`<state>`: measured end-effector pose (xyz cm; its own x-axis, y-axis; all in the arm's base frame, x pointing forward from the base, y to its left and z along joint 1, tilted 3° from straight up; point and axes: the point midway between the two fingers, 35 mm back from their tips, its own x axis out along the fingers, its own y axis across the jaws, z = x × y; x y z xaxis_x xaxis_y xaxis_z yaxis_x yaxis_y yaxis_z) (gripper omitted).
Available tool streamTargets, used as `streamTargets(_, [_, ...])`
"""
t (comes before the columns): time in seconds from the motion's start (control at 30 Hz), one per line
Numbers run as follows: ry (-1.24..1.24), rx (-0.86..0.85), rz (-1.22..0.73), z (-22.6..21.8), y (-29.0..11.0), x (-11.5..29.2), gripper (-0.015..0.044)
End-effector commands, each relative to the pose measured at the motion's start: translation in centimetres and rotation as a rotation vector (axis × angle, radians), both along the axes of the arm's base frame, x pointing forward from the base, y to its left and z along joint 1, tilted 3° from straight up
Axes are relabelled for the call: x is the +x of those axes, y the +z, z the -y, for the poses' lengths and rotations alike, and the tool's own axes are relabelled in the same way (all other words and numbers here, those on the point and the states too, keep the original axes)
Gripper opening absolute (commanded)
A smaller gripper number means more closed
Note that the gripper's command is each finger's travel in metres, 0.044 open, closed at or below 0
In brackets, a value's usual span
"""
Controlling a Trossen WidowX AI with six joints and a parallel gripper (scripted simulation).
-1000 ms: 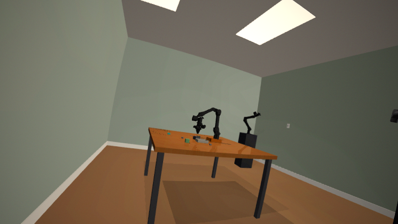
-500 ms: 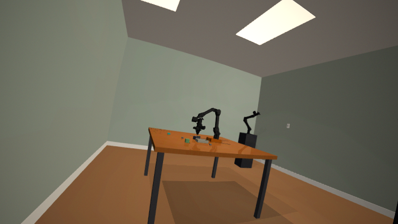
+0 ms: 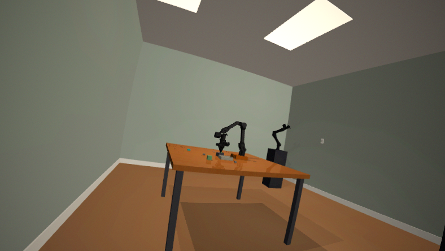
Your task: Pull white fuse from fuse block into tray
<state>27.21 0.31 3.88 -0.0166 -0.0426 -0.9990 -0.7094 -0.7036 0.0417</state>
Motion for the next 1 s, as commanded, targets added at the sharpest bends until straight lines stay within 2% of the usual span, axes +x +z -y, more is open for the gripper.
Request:
streamTargets(0.0, [0.003, 0.005, 0.000, -0.1, -0.1, 0.0, 0.0061])
streamTargets(0.8, [0.003, 0.004, 0.000, 0.0, -1.1, 0.0, 0.0061])
streamTargets(0.97, [0.000, 0.000, 0.000, 0.0, -1.0, 0.0, 0.0027])
